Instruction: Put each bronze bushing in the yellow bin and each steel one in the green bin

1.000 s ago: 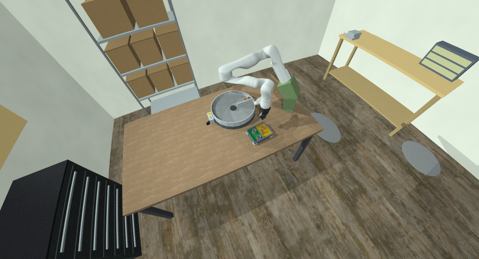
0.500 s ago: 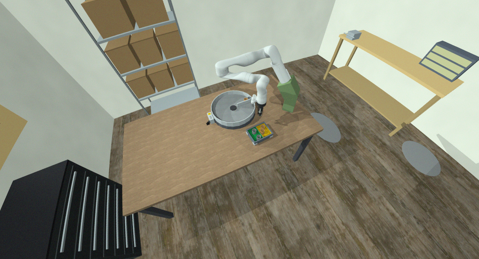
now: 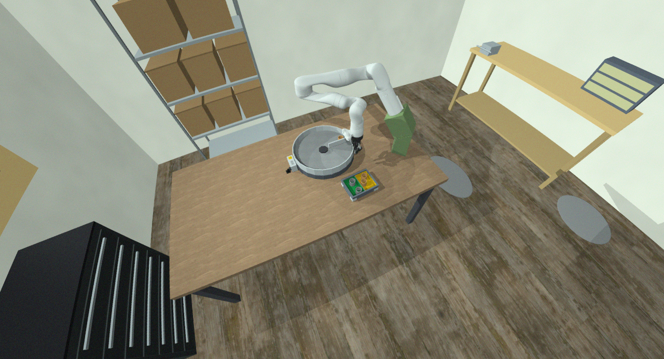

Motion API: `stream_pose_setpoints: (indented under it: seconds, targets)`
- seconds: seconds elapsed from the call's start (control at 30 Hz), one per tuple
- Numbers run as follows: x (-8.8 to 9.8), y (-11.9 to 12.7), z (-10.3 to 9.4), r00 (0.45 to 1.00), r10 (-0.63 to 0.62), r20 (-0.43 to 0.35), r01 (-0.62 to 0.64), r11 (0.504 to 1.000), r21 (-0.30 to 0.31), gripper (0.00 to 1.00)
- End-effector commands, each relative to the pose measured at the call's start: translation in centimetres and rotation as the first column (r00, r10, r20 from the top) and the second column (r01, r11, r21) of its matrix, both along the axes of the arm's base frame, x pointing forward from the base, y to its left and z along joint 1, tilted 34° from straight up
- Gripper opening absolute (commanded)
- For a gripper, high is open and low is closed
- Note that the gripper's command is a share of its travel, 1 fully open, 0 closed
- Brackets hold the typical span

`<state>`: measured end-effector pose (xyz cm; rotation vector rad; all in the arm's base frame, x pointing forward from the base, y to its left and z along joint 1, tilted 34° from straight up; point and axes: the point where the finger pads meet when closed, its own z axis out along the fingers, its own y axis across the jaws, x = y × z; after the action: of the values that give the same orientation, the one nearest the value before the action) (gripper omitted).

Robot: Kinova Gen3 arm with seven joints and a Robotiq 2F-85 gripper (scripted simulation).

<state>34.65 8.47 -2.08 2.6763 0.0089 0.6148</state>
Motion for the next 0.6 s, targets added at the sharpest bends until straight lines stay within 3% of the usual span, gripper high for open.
stream_pose_setpoints:
  seconds: [0.0, 0.1, 0.23, 0.3, 0.4, 0.53, 0.57]
  targets:
    - [0.6, -1.1, 0.9, 0.998, 0.052, -0.028, -0.053, 0.998, -0.031, 0.18]
    - [0.6, -1.1, 0.9, 0.998, 0.052, -0.028, -0.053, 0.998, -0.031, 0.18]
    - [0.8, -4.0, 2.1, 0.954, 0.262, -0.147, -0.281, 0.952, -0.124, 0.18]
    - [0.9, -4.9, 2.5, 0.93, 0.317, -0.184, -0.345, 0.927, -0.146, 0.18]
    - [0.9, -4.9, 2.5, 0.93, 0.317, -0.184, -0.345, 0.927, -0.146, 0.18]
    - [1.0, -7.6, 3.5, 0.819, 0.481, -0.314, -0.552, 0.811, -0.196, 0.18]
    - [1.1, -7.9, 3.7, 0.81, 0.489, -0.324, -0.564, 0.801, -0.199, 0.18]
